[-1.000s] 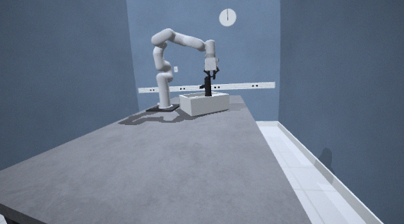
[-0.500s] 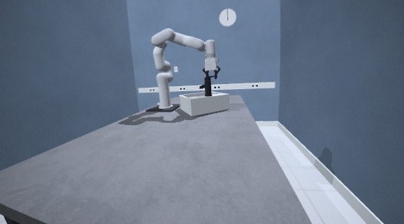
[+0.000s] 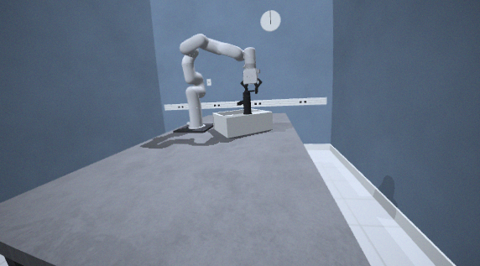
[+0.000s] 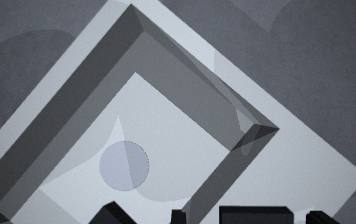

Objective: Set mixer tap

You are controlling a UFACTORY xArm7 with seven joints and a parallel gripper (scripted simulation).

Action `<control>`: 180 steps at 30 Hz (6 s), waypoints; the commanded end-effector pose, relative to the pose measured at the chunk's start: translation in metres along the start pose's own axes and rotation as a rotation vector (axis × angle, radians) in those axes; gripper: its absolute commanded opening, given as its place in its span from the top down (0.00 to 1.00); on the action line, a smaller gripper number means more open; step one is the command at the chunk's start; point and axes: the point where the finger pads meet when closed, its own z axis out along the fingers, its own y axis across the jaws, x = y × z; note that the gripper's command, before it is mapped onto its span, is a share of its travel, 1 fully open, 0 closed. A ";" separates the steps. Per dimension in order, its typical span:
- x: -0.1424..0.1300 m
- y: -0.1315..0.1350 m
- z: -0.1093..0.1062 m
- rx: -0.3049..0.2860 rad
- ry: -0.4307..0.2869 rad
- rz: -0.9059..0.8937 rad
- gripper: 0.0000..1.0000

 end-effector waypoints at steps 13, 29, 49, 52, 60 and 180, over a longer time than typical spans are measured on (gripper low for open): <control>0.000 0.001 -0.002 -0.005 0.001 0.000 0.30; 0.000 0.001 -0.010 -0.005 0.001 0.000 0.30; 0.000 0.001 -0.057 -0.005 0.001 0.000 0.30; 0.000 0.001 -0.061 -0.005 0.001 0.000 0.30; 0.000 0.001 -0.071 -0.005 0.001 0.000 0.30; -0.001 -0.001 -0.092 0.002 0.007 3.140 0.30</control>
